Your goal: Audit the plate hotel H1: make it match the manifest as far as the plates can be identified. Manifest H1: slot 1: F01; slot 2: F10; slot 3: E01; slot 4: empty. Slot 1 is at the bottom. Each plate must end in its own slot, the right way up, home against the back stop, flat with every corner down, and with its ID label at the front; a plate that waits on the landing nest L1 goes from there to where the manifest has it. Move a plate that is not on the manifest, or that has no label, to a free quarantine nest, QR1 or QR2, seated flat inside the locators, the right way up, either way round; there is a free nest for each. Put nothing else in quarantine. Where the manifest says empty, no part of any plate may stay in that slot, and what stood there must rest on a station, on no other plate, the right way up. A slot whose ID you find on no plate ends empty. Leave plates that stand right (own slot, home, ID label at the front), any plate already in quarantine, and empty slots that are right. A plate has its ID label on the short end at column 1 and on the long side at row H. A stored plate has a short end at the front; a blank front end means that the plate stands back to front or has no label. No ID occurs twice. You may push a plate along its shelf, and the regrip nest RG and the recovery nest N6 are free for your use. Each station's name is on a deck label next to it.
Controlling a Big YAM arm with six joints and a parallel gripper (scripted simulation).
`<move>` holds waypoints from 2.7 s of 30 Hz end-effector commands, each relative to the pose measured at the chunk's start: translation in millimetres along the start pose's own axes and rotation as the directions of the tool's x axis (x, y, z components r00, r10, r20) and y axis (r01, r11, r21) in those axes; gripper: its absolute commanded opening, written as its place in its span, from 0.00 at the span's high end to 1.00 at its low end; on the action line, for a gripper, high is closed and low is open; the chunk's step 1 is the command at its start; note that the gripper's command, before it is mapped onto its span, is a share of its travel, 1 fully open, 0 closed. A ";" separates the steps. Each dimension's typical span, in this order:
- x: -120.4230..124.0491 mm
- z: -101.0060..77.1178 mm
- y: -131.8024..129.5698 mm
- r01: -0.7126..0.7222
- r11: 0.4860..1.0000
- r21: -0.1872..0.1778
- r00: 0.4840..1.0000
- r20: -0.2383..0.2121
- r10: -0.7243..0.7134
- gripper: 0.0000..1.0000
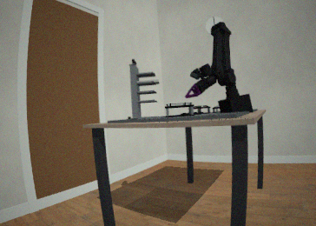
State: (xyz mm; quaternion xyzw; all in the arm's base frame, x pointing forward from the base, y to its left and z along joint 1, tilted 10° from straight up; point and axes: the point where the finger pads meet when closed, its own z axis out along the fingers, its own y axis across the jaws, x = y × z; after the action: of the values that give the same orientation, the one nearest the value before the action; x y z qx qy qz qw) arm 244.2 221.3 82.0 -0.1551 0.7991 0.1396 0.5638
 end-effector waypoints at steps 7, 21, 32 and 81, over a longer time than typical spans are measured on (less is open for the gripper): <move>-29.5 -2.2 14.2 -0.026 0.999 -0.020 0.999 0.028 0.026 0.00; -52.4 -15.1 15.2 -0.031 0.999 -0.022 0.999 0.035 0.031 0.00; -82.6 -32.4 15.0 -0.036 0.999 -0.025 0.998 0.041 0.037 0.00; -156.8 -59.5 62.5 0.248 0.949 -0.194 0.958 -0.093 -0.270 0.00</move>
State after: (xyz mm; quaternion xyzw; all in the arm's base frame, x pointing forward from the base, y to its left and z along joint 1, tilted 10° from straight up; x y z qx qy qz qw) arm 216.1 250.9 214.3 -0.2894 0.8075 0.1237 0.4989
